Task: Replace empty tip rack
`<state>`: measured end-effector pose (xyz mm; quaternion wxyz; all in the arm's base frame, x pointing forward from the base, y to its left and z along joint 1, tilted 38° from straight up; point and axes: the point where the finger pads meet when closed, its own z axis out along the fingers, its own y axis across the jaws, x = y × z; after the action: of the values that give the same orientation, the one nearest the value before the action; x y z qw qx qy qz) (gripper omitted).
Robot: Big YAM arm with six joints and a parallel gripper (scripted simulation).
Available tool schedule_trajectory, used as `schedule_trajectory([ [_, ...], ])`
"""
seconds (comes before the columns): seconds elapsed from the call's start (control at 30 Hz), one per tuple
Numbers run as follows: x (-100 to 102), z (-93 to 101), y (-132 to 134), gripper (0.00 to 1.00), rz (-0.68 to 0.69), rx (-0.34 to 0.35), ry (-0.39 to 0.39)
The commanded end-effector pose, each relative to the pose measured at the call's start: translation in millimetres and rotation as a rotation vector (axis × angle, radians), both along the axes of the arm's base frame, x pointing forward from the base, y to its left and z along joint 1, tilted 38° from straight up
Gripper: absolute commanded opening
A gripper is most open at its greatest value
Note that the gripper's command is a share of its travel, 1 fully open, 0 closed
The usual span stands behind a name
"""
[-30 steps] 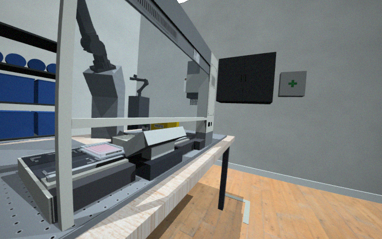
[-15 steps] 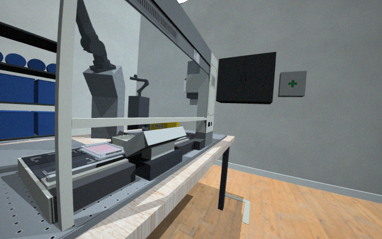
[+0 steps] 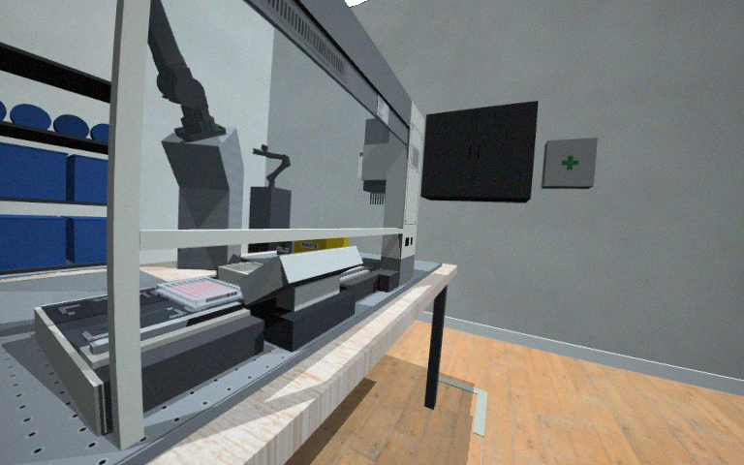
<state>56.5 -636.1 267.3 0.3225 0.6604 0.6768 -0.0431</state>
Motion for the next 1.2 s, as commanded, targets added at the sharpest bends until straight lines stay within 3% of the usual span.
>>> schedule_trajectory([
  [0.0,10.9,-3.9,-9.8,0.97,0.001,-0.013,-0.004],
  [0.17,12.9,-1.8,-13.9,0.97,0.002,-0.024,-0.004],
  [0.3,15.4,-14.1,-15.0,0.97,0.001,-0.011,-0.004],
  [1.17,31.1,-38.3,-38.0,0.97,0.001,-0.025,-0.005],
])
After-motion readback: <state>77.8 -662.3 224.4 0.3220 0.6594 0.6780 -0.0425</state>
